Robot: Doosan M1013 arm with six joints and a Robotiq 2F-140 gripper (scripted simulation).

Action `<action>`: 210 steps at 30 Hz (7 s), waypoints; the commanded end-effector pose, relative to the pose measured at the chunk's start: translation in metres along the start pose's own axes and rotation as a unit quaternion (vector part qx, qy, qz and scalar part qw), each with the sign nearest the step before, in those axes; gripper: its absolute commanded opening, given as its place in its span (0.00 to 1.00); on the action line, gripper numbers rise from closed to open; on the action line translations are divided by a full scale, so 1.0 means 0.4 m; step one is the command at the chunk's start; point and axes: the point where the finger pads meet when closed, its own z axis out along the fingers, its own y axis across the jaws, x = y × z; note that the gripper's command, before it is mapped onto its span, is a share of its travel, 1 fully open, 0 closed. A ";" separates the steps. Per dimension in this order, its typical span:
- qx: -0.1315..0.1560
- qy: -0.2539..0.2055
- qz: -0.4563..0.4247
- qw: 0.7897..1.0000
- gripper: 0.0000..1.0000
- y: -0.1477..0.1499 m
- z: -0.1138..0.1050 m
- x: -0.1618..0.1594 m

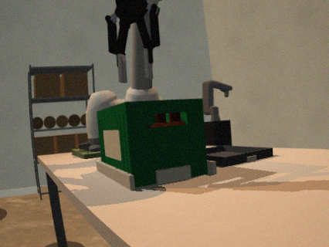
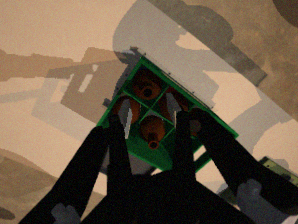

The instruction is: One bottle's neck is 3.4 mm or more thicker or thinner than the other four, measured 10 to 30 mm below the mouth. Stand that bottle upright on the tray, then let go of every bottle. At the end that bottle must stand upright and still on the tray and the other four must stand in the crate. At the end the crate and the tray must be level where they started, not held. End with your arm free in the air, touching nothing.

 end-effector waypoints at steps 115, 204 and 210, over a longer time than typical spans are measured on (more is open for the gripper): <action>0.000 0.000 0.000 1.000 0.38 0.000 0.124 0.001; 0.000 0.000 0.000 1.000 0.00 0.000 0.211 0.001; 0.000 0.000 0.000 1.000 0.00 0.000 0.211 0.001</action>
